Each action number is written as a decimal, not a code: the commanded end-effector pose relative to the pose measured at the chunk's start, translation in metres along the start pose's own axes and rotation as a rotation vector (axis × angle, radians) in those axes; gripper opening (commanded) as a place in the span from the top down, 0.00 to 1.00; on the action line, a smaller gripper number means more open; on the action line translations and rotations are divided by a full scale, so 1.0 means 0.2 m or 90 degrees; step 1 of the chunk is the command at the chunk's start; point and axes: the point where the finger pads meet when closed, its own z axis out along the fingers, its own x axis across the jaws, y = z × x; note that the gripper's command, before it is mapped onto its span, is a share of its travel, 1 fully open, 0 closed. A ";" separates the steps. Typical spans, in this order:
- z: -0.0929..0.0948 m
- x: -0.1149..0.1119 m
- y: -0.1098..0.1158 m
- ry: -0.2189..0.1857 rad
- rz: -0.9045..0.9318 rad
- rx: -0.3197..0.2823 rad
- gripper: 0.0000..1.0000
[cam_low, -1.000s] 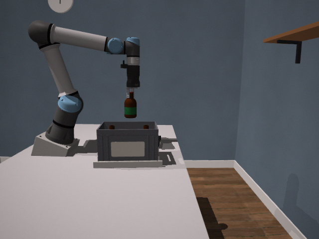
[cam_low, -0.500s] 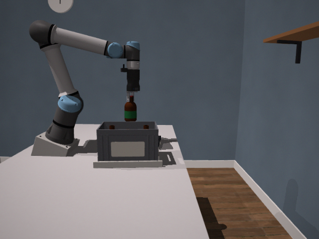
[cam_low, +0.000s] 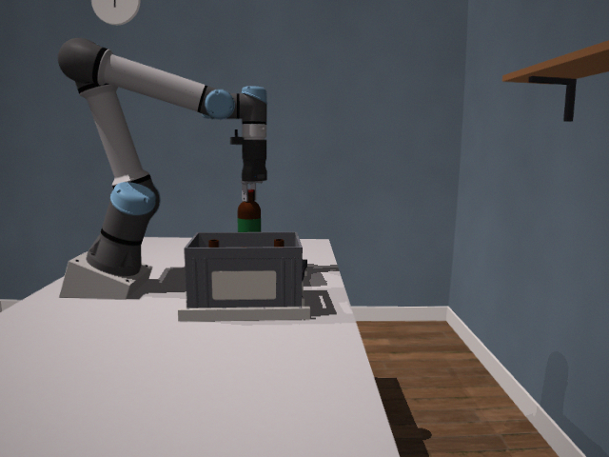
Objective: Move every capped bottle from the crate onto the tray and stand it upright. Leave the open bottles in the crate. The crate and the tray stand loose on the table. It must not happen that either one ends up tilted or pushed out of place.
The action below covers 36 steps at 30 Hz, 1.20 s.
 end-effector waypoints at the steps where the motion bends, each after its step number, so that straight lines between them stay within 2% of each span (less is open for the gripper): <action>1: 0.04 0.00 0.00 0.001 0.000 -0.001 1.00; 3: 0.03 0.00 0.00 0.001 0.000 -0.001 1.00; 17: 0.17 0.00 0.00 0.001 0.000 -0.001 1.00; 20: 0.15 0.00 0.00 0.001 0.000 -0.001 1.00; 36: 0.29 0.00 0.00 0.001 0.000 -0.001 1.00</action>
